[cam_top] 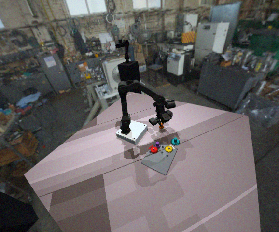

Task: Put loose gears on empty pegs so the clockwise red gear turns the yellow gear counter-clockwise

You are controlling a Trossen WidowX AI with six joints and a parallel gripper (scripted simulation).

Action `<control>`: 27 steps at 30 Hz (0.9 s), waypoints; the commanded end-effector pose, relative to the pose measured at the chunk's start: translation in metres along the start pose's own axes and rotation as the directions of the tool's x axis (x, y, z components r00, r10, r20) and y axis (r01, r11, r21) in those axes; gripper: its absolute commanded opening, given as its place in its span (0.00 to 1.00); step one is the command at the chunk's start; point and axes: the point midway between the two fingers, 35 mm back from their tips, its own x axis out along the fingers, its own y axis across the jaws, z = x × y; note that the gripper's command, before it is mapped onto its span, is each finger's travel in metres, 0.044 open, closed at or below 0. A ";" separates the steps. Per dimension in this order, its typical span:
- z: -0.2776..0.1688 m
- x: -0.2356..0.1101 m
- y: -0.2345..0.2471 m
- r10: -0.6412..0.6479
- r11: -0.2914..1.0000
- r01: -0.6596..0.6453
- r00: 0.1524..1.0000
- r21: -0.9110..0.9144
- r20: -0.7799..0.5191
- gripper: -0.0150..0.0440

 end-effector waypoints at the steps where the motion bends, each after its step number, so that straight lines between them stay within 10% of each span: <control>1: 0.001 -0.011 0.004 0.009 1.000 -0.009 1.000 0.002 0.001 0.25; 27: -0.003 -0.073 0.003 -0.026 1.000 0.026 1.000 -0.014 -0.006 0.25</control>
